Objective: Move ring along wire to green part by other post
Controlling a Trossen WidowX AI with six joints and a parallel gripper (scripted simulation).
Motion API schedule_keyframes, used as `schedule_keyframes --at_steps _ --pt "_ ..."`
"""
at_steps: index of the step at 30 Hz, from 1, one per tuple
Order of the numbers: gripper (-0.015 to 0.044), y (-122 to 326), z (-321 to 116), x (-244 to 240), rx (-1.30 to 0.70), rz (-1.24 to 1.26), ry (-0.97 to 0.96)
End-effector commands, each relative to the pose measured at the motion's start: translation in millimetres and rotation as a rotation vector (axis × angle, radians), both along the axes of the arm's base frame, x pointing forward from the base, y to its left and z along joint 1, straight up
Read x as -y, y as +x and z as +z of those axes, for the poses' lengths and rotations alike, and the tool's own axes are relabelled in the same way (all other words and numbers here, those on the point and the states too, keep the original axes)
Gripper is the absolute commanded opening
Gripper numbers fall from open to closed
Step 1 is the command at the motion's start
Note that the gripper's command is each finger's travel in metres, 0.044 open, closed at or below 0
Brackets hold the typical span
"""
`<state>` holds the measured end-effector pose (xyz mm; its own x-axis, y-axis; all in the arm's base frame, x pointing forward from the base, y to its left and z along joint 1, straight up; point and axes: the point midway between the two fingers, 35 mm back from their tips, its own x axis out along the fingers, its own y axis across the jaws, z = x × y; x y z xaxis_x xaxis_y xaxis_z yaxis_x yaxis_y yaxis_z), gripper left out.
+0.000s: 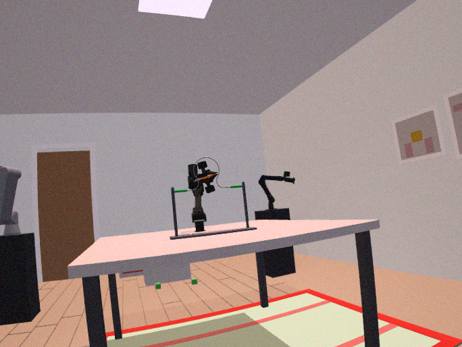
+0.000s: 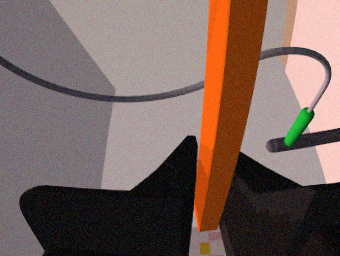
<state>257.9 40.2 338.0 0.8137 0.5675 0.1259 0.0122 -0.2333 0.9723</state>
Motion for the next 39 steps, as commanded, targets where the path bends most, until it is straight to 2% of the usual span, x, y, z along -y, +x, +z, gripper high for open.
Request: schedule_keyframes --at_steps 1,6,18,39 --pt "-0.015 -1 8 2 0.001 0.006 0.049" --pt "-0.015 -1 20 7 -0.002 0.011 0.112" --pt "-0.015 7 34 10 -0.043 -0.064 0.127" --pt "-0.015 8 30 9 -0.07 -0.07 -0.117"
